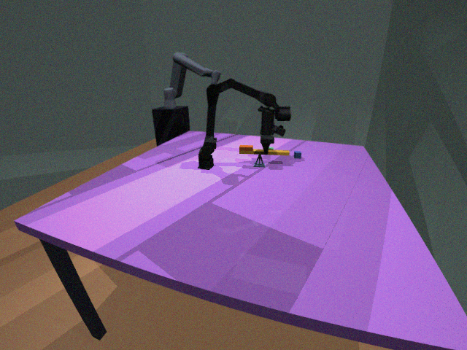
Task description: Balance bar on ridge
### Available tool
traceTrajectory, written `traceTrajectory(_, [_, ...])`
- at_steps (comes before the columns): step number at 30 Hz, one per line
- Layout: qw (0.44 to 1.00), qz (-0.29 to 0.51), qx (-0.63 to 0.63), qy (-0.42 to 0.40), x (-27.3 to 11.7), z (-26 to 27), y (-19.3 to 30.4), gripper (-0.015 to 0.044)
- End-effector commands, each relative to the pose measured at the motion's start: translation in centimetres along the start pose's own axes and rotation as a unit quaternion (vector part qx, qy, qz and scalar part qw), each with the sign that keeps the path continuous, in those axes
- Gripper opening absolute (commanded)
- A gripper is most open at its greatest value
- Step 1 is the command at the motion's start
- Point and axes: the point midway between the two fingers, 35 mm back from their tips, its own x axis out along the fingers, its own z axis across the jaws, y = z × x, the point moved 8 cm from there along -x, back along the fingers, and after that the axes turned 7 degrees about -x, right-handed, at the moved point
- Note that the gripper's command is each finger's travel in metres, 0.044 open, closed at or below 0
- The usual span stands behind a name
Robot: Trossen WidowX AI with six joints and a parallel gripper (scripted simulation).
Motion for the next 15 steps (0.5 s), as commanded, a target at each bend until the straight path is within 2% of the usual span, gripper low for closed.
traceTrajectory(1, [1.000, 0.000, 0.000, 0.000, 0.0, 0.0, 0.0, 0.0211])
traceTrajectory(10, [1.000, 0.000, 0.000, 0.000, 0.0, 0.0, 0.0, 0.0440])
traceTrajectory(13, [1.000, 0.000, 0.000, 0.000, -0.2, 0.0, 0.0, 0.0440])
traceTrajectory(15, [1.000, 0.000, 0.000, 0.000, -1.6, 0.0, -0.3, 0.0440])
